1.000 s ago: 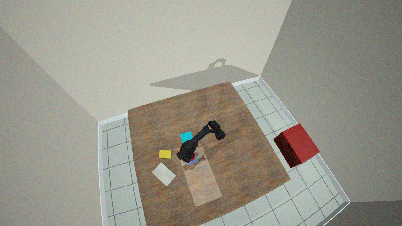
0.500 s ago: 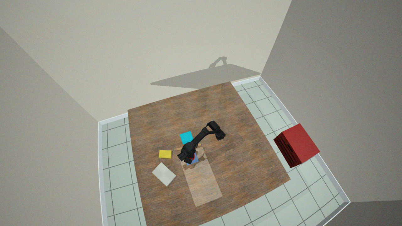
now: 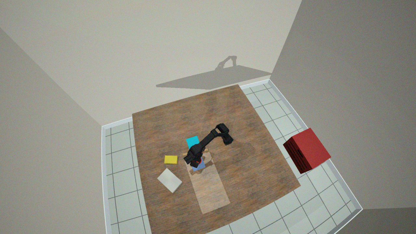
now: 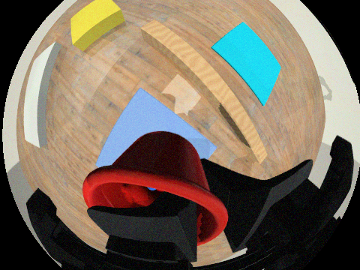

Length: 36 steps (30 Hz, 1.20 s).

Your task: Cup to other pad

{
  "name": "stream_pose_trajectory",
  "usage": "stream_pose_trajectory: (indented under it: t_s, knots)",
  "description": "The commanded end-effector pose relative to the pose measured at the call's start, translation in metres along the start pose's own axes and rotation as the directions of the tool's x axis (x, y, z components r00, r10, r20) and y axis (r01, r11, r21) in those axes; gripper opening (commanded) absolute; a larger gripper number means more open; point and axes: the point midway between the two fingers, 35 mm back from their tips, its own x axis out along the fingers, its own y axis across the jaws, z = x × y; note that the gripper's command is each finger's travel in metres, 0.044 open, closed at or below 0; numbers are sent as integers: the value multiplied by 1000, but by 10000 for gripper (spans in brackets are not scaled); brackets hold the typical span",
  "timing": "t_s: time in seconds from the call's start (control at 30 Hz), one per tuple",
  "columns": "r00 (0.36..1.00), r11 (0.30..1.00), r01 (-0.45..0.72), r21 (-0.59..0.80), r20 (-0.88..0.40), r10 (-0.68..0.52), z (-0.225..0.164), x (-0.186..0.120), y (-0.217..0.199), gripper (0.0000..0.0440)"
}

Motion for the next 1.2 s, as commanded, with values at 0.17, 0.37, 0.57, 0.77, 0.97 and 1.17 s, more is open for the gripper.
stream_pose_trajectory:
  t_s: [0.17, 0.37, 0.57, 0.77, 0.97, 1.17]
  knots:
    - [998, 995, -55, 83, 14, 54, 9, -32, -9, 3]
    - [996, 987, -87, 136, 34, 83, 20, -48, -15, 0]
    - [992, 976, -118, 184, 62, 108, 36, -57, -23, 0]
    - [987, 963, -146, 228, 95, 127, 54, -61, -34, 0]
    - [982, 948, -168, 269, 125, 139, 72, -62, -47, 0]
    - [979, 934, -183, 308, 149, 142, 88, -60, -62, 0]
